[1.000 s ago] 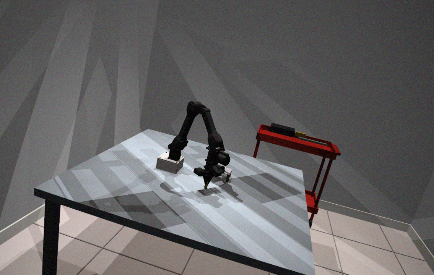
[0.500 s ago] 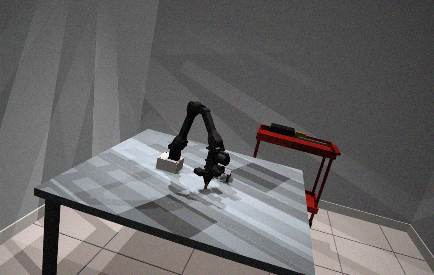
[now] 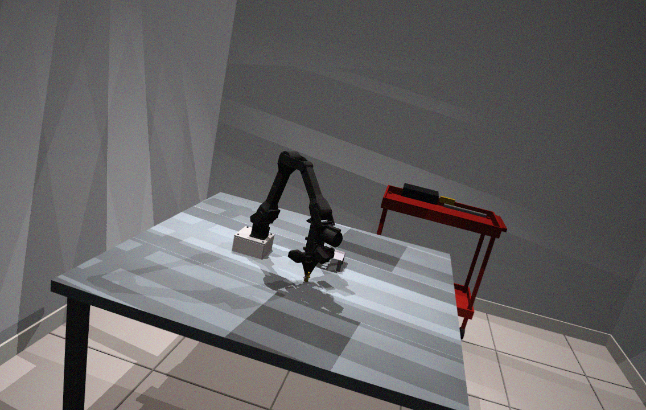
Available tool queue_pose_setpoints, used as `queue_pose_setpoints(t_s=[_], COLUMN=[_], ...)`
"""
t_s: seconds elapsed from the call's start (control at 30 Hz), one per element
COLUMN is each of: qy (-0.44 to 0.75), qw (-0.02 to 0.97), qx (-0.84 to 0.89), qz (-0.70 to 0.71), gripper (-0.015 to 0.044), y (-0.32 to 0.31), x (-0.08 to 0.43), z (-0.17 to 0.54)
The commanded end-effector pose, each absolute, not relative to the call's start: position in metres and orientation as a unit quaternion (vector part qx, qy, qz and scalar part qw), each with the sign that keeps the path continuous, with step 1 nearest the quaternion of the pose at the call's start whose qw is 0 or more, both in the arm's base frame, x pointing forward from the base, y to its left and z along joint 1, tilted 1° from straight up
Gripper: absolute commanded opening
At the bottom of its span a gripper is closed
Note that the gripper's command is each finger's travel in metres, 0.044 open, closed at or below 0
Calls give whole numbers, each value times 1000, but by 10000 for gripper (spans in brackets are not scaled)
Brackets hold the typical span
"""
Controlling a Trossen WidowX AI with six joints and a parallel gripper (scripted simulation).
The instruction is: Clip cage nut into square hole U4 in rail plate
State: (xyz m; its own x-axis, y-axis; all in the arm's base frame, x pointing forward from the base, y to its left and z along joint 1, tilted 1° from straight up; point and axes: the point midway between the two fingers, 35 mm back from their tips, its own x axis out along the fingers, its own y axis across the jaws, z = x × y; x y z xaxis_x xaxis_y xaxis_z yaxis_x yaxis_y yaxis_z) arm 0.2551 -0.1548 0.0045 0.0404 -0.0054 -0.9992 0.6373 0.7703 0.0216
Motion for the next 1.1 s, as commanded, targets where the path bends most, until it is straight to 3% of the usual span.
queue_pose_setpoints(t_s=[0.0, 0.4, 1.07], qy=[643, 651, 660], qw=[682, 679, 688], qx=[250, 242, 215], qz=[-240, -239, -212], gripper=[33, 33, 33], y=[-153, -153, -133], x=[256, 252, 263], z=[7, 74, 98])
